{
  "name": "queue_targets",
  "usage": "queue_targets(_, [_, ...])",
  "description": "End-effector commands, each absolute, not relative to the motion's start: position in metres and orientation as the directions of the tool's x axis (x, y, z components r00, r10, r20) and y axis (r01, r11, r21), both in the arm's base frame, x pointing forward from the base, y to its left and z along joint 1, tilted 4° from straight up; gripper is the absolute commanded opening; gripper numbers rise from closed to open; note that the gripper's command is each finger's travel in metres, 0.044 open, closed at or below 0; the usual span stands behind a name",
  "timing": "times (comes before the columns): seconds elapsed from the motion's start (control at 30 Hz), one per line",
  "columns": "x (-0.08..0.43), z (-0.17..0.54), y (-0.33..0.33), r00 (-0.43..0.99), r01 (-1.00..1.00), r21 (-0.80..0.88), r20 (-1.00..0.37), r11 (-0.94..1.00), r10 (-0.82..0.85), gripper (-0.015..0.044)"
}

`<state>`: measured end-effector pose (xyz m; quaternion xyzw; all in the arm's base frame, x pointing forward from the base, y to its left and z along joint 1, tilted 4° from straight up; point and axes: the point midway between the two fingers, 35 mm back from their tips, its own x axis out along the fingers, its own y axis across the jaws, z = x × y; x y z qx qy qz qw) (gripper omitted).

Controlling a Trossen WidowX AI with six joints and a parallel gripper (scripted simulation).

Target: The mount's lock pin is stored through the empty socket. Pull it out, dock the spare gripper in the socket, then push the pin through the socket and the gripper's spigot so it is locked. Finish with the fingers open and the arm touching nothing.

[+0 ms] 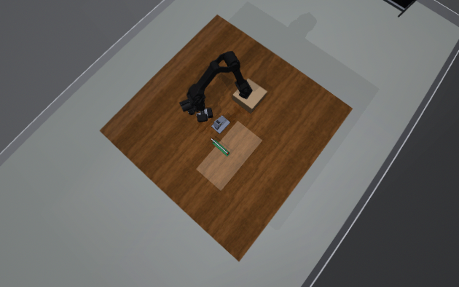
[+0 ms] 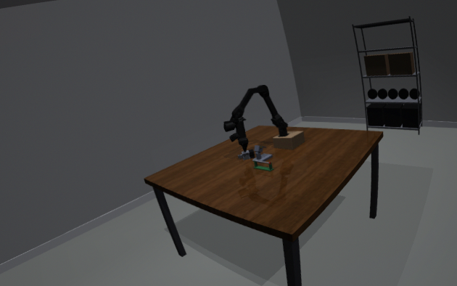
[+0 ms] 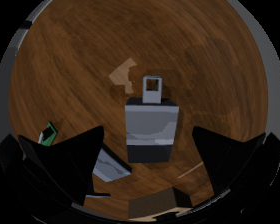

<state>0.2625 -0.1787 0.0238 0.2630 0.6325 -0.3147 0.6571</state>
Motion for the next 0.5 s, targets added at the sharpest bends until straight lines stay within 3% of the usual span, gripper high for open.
queue_targets(0.0, [0.260, 0.012, -0.179, -0.015, 0.744, -0.062, -0.997, 0.665, -0.077, 0.0440])
queue_targets(0.47, [0.259, -0.011, -0.180, -0.015, 0.744, -0.063, -0.997, 0.665, -0.077, 0.0440])
